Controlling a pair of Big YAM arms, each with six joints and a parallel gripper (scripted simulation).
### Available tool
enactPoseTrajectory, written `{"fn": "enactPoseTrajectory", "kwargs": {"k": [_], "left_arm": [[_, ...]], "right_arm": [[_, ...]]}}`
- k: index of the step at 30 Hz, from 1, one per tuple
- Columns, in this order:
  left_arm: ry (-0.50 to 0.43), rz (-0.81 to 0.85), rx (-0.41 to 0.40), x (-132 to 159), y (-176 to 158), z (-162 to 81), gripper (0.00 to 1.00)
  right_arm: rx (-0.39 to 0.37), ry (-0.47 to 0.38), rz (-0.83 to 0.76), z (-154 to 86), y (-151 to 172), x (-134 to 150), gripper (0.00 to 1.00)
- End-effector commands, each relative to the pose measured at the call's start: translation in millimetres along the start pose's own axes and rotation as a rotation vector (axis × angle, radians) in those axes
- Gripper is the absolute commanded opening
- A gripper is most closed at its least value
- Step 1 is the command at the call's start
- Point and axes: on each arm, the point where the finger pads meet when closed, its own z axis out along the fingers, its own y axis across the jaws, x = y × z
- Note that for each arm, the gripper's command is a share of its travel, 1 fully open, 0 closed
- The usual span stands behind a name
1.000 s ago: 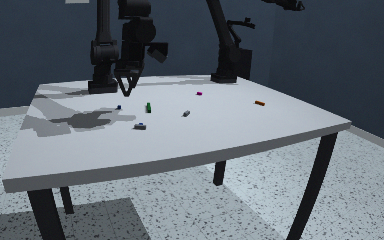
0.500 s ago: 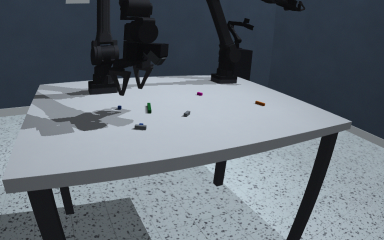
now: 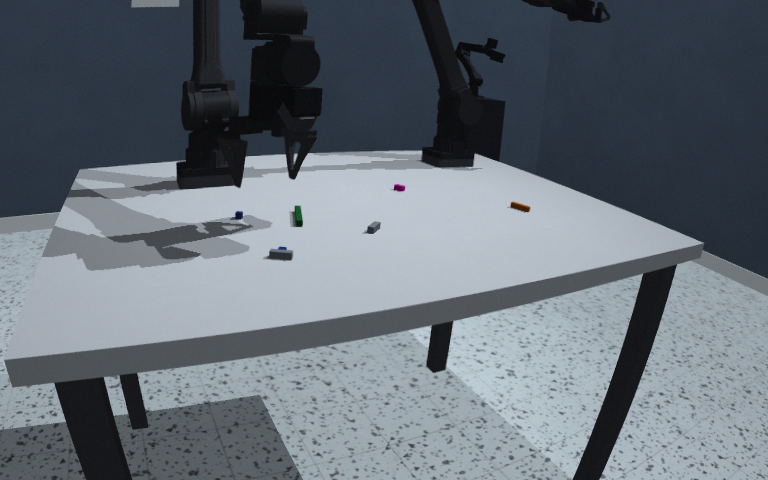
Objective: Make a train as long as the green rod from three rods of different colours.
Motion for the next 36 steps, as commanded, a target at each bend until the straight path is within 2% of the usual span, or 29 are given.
{"fn": "enactPoseTrajectory", "kwargs": {"k": [1, 4, 5, 14, 17, 19, 21, 22, 36], "left_arm": [[-0.033, -0.011, -0.011, -13.5, 4.7, -4.3, 1.00], [-0.033, -0.011, -0.011, -13.5, 4.7, -4.3, 1.00], [-0.033, -0.011, -0.011, -13.5, 4.7, -4.3, 1.00], [-0.033, -0.011, -0.011, -13.5, 4.7, -4.3, 1.00], [-0.033, -0.011, -0.011, -13.5, 4.7, -4.3, 1.00], [-0.033, -0.011, -0.011, -13.5, 4.7, -4.3, 1.00], [-0.033, -0.011, -0.011, -13.5, 4.7, -4.3, 1.00], [-0.033, -0.011, -0.011, -13.5, 4.7, -4.3, 1.00], [-0.033, -0.011, -0.011, -13.5, 4.7, -4.3, 1.00]], "right_arm": [[0.007, -0.031, 0.166, -10.1, 5.4, -4.2, 1.00], [0.007, -0.036, 0.195, -11.9, 5.7, -6.2, 1.00], [0.006, -0.027, 0.272, -9.0, 7.2, -1.4, 1.00], [0.000, -0.037, 0.542, -13.0, 11.0, -3.8, 1.00], [0.003, -0.019, 0.635, -7.2, 12.7, 5.0, 1.00], [-0.002, -0.033, 0.694, -11.9, 13.3, -0.7, 1.00], [-0.002, -0.033, 0.694, -11.9, 13.3, -0.7, 1.00], [0.000, -0.023, 0.771, -8.8, 14.6, 4.4, 1.00], [-0.008, -0.028, 1.194, -11.2, 20.7, 5.6, 1.00]]}}
